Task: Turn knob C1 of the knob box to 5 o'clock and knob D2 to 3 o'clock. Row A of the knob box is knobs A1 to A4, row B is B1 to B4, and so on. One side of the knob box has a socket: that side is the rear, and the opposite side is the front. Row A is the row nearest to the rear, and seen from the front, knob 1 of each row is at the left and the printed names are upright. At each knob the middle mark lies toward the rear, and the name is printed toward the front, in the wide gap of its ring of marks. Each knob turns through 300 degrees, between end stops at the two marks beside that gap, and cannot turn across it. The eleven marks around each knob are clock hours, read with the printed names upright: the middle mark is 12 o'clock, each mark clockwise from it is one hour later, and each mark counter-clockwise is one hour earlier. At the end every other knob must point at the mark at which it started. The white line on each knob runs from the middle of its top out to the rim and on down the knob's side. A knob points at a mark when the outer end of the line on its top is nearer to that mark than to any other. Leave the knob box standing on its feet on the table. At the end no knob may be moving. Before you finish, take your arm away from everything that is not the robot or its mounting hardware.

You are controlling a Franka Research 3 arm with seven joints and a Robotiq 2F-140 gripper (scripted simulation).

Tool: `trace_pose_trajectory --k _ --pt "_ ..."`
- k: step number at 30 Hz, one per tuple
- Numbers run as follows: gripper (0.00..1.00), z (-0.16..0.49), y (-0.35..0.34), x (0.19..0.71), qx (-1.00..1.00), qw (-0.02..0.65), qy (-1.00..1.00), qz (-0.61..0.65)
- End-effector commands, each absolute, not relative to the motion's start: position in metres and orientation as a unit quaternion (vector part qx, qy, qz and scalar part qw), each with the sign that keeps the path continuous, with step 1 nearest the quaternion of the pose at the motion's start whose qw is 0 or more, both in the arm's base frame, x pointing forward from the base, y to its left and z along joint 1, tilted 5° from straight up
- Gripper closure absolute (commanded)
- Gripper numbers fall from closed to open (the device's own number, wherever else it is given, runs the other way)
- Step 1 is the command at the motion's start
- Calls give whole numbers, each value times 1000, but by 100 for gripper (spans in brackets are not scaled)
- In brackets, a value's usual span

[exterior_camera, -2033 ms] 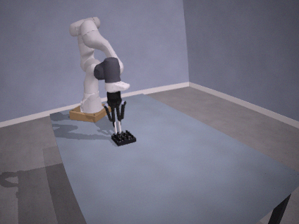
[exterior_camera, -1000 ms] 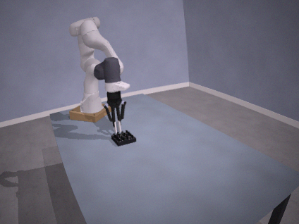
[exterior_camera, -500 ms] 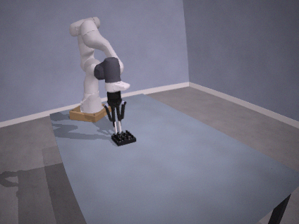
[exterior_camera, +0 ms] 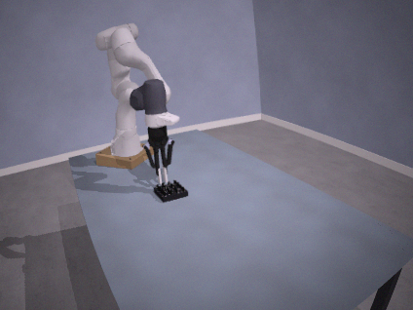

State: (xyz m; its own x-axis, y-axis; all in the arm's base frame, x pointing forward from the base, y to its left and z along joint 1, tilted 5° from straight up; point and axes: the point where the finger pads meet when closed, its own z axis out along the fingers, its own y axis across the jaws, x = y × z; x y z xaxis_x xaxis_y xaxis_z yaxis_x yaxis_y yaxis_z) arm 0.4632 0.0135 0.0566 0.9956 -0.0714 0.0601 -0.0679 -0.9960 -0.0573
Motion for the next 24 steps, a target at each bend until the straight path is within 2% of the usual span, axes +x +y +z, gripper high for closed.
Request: trace_pose_trajectory --k 1,24 --pt "88 57 14 463 -999 28 34 -32" --pt "88 52 15 463 -999 28 34 -32"
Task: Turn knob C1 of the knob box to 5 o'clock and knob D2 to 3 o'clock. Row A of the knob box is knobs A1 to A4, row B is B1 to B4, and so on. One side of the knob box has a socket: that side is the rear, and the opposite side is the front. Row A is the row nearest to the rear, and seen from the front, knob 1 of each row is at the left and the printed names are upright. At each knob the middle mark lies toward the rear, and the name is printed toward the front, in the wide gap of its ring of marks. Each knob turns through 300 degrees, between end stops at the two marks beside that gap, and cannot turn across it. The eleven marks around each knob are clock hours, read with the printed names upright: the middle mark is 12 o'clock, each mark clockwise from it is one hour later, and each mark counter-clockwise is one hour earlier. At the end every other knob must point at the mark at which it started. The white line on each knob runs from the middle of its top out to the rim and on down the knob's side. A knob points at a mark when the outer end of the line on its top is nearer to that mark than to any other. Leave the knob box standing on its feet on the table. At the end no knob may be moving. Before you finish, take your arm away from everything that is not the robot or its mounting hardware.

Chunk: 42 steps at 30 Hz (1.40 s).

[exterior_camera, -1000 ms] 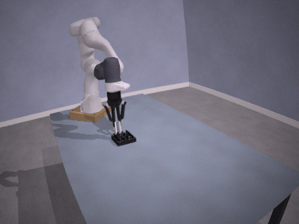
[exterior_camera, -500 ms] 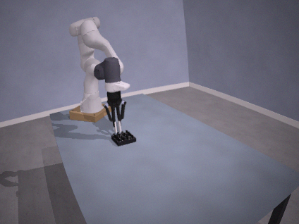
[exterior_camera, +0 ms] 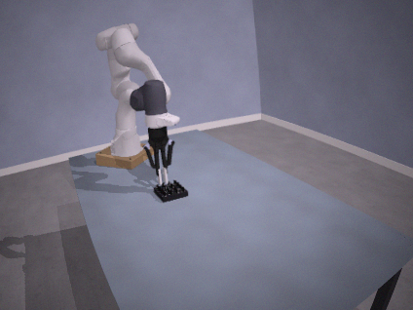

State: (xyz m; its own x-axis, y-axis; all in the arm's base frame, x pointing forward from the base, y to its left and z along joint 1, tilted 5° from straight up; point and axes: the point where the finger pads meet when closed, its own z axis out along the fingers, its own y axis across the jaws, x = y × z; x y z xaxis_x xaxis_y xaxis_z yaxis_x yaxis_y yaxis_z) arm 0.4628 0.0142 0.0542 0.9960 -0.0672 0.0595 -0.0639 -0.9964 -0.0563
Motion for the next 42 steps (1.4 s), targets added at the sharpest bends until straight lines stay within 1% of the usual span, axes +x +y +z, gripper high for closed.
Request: trace_pose_trajectory --k 1,42 --pt "88 51 15 463 -999 28 34 -32" --pt "88 43 15 464 -999 28 34 -32"
